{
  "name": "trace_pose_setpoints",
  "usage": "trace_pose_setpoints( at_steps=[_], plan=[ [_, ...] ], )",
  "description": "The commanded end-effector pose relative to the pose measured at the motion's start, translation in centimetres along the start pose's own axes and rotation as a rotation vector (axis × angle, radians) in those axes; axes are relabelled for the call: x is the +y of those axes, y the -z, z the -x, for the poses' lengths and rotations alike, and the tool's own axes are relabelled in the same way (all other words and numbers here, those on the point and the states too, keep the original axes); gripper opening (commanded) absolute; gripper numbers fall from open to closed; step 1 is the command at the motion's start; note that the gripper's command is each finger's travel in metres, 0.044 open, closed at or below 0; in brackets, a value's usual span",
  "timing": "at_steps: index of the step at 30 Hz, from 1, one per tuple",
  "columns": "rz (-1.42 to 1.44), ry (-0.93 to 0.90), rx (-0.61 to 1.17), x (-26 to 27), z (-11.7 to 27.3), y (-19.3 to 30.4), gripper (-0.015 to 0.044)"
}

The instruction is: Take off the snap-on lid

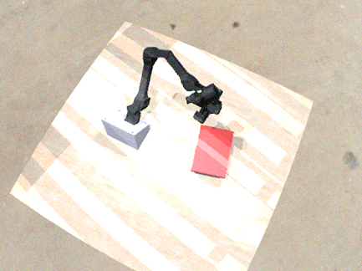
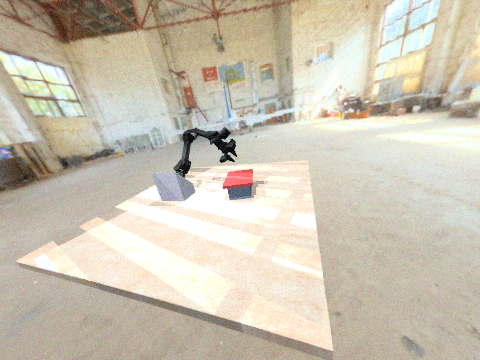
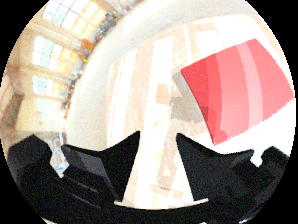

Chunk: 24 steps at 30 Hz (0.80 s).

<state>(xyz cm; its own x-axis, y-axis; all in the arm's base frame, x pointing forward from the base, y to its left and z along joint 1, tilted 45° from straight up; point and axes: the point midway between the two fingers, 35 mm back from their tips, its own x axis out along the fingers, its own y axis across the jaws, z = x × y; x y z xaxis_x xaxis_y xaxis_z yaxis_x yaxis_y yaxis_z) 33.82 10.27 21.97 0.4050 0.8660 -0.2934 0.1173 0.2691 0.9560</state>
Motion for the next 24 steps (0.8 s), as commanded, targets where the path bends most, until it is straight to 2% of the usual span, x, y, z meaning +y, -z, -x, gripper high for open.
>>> trace_pose_setpoints(
  at_steps=[1, 8, 13, 24],
  plan=[
    [-0.184, 0.004, -0.069, -3.9, 2.1, -1.4, 0.0235],
    [-0.682, -0.061, -0.305, -13.8, 9.1, -2.9, 0.0235],
    [-0.885, -0.124, -0.398, -17.4, 11.7, -2.1, 0.0235],
    [-0.924, -0.139, -0.415, -18.0, 12.1, -1.9, 0.0235]
  ],
)
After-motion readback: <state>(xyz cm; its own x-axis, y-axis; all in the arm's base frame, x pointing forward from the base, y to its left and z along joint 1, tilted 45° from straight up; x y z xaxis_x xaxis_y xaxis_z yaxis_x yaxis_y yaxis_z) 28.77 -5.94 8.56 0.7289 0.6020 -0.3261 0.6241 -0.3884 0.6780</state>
